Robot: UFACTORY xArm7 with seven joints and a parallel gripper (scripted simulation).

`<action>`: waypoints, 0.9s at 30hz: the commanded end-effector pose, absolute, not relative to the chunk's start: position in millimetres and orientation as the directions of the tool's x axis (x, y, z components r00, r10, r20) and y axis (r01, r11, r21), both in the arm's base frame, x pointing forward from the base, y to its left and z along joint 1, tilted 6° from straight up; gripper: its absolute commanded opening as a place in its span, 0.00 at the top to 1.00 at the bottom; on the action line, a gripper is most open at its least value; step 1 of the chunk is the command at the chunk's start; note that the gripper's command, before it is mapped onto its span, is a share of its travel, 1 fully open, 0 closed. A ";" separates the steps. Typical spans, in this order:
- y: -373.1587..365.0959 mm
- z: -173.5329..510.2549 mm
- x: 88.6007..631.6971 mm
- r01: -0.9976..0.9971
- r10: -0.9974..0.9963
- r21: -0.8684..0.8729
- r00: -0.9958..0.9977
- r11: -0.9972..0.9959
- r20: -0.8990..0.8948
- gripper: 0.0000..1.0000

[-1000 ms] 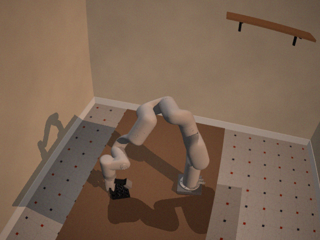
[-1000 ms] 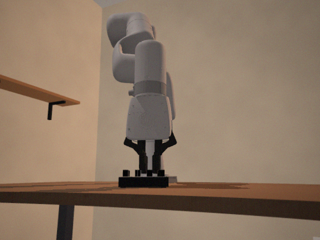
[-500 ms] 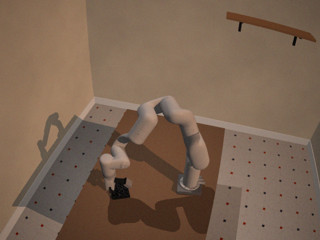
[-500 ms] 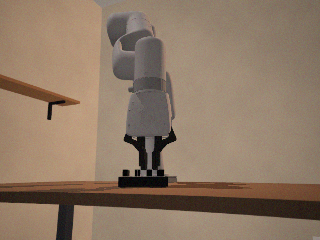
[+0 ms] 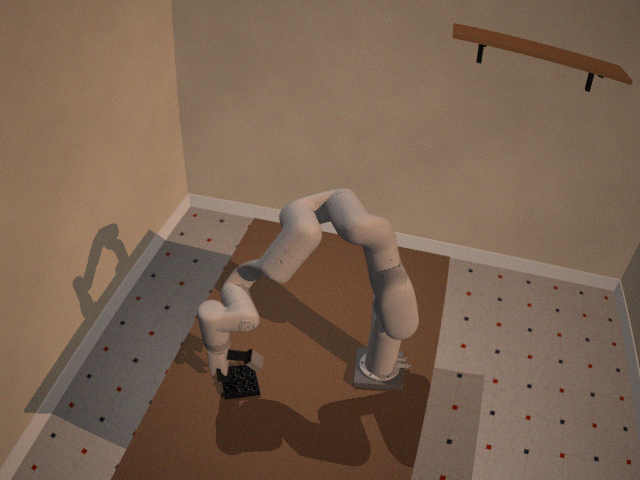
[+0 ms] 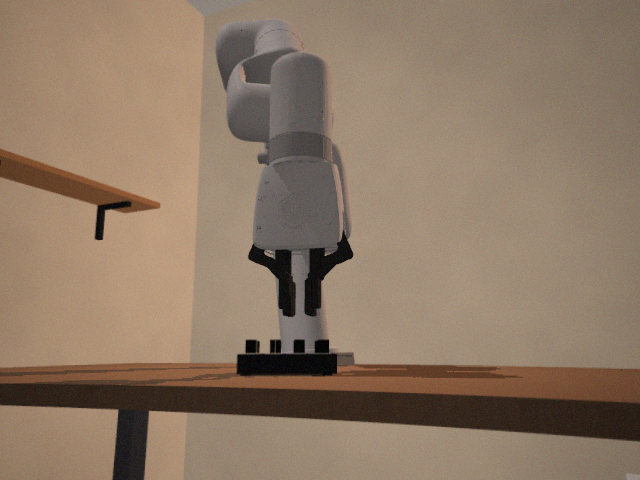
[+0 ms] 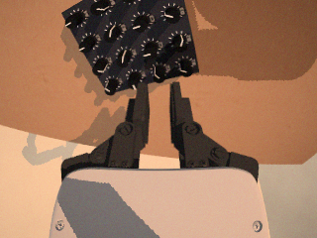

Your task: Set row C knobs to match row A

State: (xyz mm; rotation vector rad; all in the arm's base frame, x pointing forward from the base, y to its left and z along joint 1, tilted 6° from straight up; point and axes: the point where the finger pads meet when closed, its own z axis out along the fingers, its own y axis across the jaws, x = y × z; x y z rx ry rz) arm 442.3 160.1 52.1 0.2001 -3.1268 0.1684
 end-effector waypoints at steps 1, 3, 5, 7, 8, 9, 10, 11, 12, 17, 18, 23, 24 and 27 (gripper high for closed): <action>160.9 55.4 443.4 -0.127 -0.127 -0.106 -0.992 0.986 0.007 0.81; 160.9 55.4 443.4 -0.127 -0.127 -0.106 -0.992 0.986 0.007 0.81; 160.9 55.4 443.4 -0.127 -0.127 -0.106 -0.992 0.986 0.007 0.81; 160.9 55.4 443.4 -0.127 -0.127 -0.106 -0.992 0.986 0.007 0.81; 160.9 55.4 443.4 -0.127 -0.127 -0.106 -0.992 0.986 0.007 0.81; 160.9 55.4 443.4 -0.127 -0.127 -0.106 -0.992 0.986 0.007 0.81; 160.9 55.4 443.4 -0.127 -0.127 -0.106 -0.992 0.986 0.007 0.81; 160.9 55.6 443.2 -0.130 -0.130 -0.106 -0.992 0.986 0.008 0.81; 160.5 57.1 441.6 -0.144 -0.144 -0.105 -0.990 0.984 0.009 0.81; 154.4 73.3 422.0 -0.313 -0.311 -0.102 -0.950 0.944 0.027 0.81; 153.6 74.9 419.7 -0.332 -0.330 -0.102 -0.943 0.938 0.029 0.81; 153.3 75.6 418.8 -0.339 -0.338 -0.102 -0.941 0.935 0.030 0.81; 153.3 75.6 418.8 -0.339 -0.338 -0.102 -0.941 0.935 0.030 0.81; 153.3 75.6 418.8 -0.339 -0.338 -0.102 -0.941 0.935 0.030 0.81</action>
